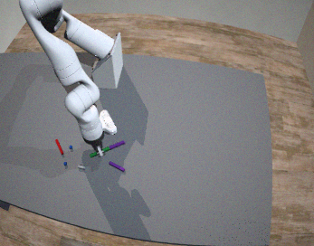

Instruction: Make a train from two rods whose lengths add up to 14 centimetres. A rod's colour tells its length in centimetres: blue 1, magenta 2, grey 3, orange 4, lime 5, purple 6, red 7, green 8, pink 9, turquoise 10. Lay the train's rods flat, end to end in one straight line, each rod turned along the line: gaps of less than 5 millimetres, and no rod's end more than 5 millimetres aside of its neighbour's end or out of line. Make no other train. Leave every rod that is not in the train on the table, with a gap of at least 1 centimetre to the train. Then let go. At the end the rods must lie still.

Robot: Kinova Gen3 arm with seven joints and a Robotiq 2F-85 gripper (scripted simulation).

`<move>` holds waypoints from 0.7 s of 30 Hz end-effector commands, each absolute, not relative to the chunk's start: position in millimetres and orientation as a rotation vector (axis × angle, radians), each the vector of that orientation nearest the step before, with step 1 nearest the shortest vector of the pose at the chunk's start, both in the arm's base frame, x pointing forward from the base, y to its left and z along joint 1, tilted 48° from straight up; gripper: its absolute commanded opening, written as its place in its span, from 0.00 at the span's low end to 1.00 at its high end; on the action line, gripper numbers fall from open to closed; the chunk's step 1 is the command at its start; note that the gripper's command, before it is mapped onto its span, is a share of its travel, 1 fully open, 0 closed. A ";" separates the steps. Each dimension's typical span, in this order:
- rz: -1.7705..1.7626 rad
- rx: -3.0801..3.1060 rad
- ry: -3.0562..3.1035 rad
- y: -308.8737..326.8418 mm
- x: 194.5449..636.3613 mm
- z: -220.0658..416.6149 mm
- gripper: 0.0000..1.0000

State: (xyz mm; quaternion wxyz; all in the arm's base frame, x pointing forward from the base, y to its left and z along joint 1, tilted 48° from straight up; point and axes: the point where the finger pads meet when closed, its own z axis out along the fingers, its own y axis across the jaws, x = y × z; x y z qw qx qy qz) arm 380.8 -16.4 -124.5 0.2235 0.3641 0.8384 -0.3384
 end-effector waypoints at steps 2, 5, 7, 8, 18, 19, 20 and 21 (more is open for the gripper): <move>-0.932 1.004 2.315 -15.5 381.2 -124.3 0.08; -0.932 1.004 2.315 -15.5 381.2 -124.3 0.08; -0.932 1.004 2.315 -15.5 381.2 -124.3 0.12; -0.932 1.004 2.315 -15.5 381.2 -124.3 0.12; -0.932 1.004 2.315 -15.5 381.2 -124.3 0.24; -0.932 1.004 2.315 -15.5 381.2 -124.3 0.24; -0.932 1.004 2.315 -15.5 381.2 -124.3 0.24; -0.932 1.004 2.315 -15.5 381.2 -124.3 0.24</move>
